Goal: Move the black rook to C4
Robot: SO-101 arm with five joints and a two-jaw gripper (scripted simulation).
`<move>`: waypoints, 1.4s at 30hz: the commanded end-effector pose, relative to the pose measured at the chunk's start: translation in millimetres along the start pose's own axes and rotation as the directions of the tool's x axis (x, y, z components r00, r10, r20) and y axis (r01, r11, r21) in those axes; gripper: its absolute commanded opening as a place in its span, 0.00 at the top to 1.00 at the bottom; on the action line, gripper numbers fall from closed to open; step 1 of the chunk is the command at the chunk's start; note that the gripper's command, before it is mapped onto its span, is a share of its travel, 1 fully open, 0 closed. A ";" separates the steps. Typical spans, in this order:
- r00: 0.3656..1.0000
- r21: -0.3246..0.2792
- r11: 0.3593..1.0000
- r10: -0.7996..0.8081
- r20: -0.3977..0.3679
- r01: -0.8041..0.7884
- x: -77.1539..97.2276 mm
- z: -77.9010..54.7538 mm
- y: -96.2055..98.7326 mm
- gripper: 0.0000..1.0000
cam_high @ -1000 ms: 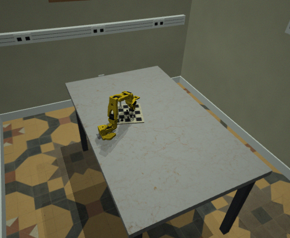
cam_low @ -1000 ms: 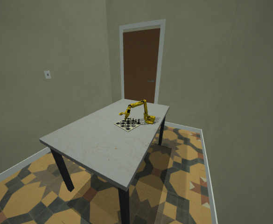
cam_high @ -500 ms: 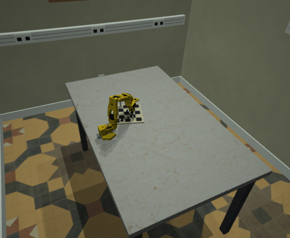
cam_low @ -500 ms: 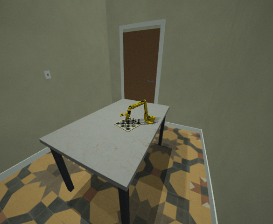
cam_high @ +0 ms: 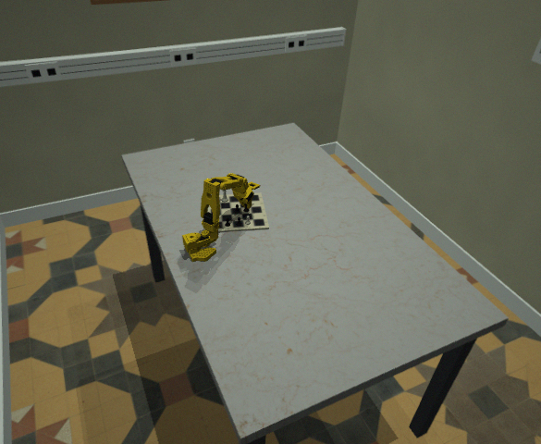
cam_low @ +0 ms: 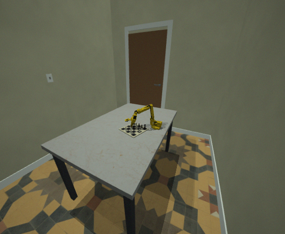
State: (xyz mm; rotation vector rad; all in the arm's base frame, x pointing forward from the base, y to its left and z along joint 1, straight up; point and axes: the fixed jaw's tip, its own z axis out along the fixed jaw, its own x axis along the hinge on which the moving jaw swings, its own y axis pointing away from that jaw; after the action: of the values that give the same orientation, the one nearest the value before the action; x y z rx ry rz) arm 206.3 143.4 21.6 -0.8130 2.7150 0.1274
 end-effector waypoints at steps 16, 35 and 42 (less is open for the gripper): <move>1.000 -0.003 1.000 -0.011 -0.028 0.011 7.4 1.0 1.9 1.00; 1.000 -0.003 1.000 -0.011 -0.028 0.011 7.4 1.0 1.9 0.92; 1.000 -0.003 1.000 -0.011 -0.028 0.011 7.4 1.0 1.9 0.89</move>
State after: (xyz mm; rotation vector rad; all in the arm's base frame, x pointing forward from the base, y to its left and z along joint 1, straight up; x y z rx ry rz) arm 205.5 142.7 21.0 -0.8142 2.7189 0.1248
